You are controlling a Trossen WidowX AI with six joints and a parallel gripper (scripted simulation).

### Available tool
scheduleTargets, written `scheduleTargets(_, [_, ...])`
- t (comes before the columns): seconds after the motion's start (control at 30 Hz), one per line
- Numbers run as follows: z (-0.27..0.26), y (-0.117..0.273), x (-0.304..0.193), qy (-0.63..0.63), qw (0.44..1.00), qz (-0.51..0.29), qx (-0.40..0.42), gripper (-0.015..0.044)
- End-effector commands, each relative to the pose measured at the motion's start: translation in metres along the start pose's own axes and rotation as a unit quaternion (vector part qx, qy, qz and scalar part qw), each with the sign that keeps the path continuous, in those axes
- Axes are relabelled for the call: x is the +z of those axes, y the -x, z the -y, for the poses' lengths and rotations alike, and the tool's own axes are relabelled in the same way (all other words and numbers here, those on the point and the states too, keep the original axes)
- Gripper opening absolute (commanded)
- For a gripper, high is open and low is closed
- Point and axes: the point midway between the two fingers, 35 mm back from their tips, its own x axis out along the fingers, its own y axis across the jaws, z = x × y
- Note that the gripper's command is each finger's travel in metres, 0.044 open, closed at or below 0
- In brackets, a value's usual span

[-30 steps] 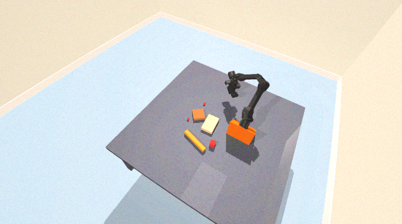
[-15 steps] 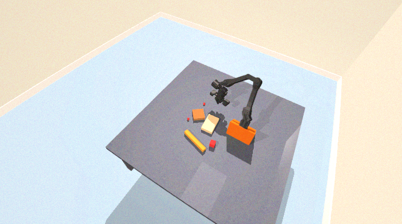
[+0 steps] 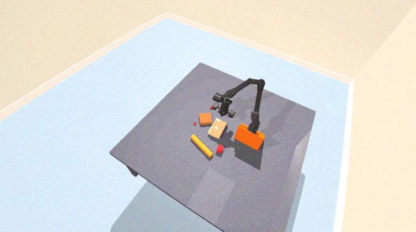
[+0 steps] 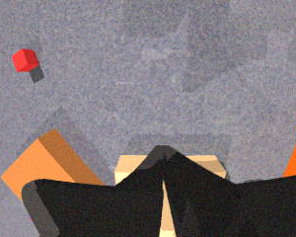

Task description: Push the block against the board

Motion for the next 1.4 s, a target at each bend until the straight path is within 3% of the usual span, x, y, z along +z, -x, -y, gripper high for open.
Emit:
scheduleTargets(0.0, [0.011,-0.036,-0.001,0.010,1.000,0.005,-0.016,0.0000])
scheduleTargets(1.37, [0.010,-0.039,-0.038,0.010,1.000,0.002,-0.015,0.0000])
